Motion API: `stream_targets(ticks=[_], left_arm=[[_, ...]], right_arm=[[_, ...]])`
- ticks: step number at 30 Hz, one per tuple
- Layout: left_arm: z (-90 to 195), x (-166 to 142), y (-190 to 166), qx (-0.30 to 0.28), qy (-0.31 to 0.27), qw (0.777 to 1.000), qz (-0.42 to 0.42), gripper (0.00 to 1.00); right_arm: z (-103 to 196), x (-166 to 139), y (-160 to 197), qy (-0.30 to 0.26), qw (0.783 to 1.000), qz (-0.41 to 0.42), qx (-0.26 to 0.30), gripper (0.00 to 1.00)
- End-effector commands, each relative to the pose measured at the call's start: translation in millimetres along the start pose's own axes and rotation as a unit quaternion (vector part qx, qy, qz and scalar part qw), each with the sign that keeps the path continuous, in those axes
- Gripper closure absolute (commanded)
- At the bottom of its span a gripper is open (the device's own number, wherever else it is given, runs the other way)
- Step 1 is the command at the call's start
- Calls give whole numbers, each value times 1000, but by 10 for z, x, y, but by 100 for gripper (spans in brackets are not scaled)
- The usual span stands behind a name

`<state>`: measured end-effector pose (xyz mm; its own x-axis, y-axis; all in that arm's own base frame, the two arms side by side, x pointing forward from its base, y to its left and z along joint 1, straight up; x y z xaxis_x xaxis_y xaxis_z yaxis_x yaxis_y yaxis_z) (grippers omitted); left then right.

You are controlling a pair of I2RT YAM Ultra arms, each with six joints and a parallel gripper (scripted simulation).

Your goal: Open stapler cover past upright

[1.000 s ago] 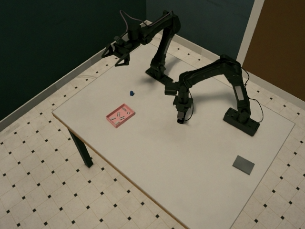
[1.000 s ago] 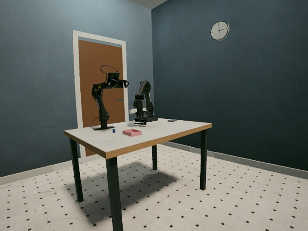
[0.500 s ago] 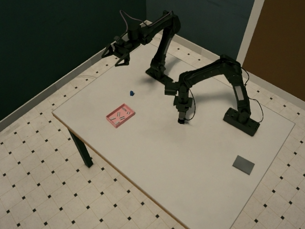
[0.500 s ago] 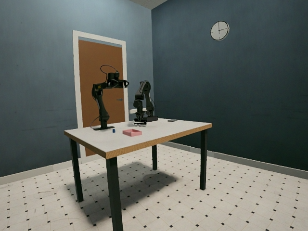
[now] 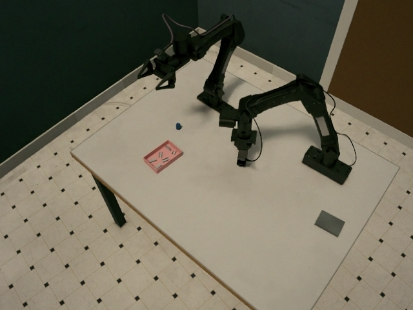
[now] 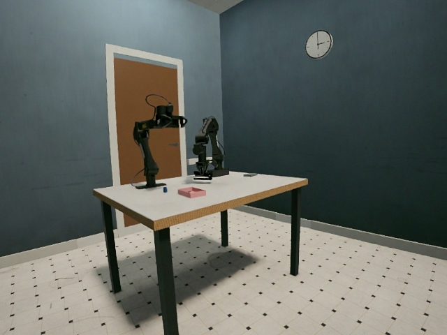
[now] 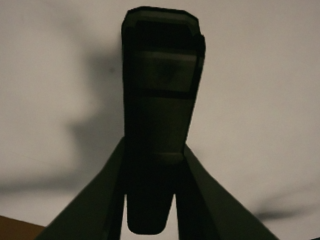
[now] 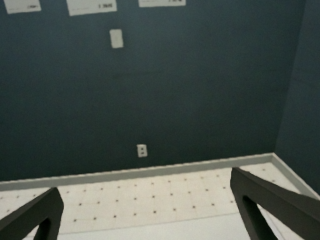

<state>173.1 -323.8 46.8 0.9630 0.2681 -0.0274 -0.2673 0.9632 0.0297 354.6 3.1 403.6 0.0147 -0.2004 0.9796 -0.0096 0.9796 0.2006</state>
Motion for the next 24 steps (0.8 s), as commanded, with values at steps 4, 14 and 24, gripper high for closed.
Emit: stream_targets(ticks=[4,14,24], left_arm=[[-58,27,-12,-11,-9,1000,6,78],[-100,-16,3,-15,-10,1000,3,78],[-147,-38,30,-15,-10,1000,2,78]], right_arm=[[44,94,-2,-15,1000,-4,-3,0],[44,94,-2,-15,1000,-4,-3,0],[44,94,-2,-15,1000,-4,-3,0]])
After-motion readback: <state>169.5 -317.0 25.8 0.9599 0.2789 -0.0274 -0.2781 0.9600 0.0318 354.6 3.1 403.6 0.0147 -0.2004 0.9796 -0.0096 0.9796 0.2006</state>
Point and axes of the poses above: on each arm, the point where the finger pads meet when closed, its own z axis back along the fingers, its own y axis across the jaws, x = y × z, the point moved 3 cm from there along z, back along the fingers, and after that the axes turned 12 degrees about -z, right-handed, at the moved point
